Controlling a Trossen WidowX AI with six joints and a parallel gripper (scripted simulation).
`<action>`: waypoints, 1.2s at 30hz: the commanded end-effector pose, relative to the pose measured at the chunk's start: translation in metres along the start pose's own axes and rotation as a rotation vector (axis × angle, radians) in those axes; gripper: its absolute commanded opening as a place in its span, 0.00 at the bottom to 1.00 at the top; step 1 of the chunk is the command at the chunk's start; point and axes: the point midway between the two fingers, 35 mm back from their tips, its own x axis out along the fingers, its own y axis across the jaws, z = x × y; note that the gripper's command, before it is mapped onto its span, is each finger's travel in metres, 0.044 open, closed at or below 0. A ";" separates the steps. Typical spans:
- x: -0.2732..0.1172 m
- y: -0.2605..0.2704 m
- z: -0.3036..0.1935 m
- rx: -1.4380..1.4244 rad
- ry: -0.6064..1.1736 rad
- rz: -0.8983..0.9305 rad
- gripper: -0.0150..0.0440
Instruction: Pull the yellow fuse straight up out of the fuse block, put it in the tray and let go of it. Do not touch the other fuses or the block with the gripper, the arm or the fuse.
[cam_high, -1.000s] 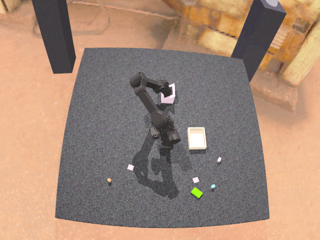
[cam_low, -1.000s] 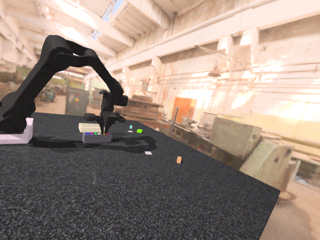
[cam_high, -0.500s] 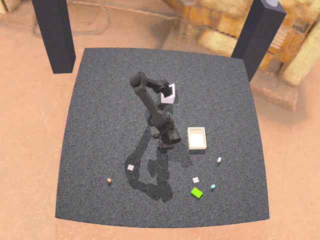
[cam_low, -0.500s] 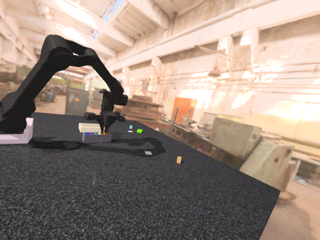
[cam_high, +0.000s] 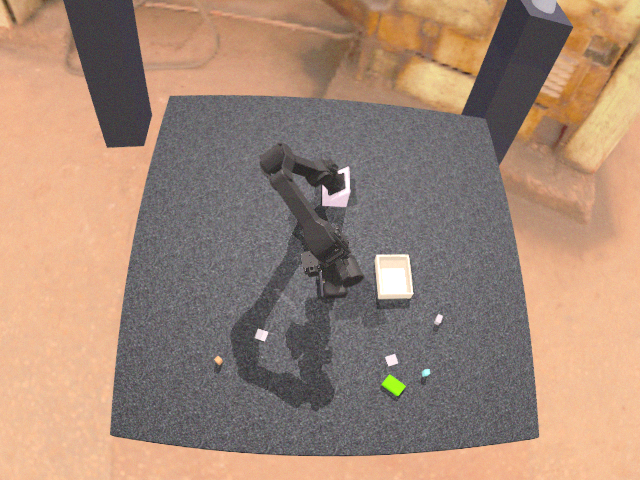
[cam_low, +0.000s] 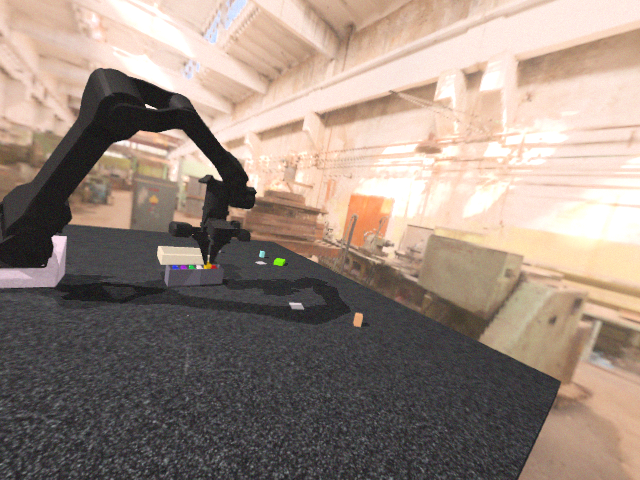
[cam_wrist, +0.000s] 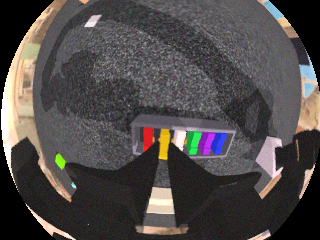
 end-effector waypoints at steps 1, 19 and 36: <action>-0.004 0.001 0.000 0.004 0.004 0.004 0.25; -0.012 0.001 0.000 0.003 0.004 0.003 0.25; -0.021 0.001 0.000 0.002 0.003 0.003 0.25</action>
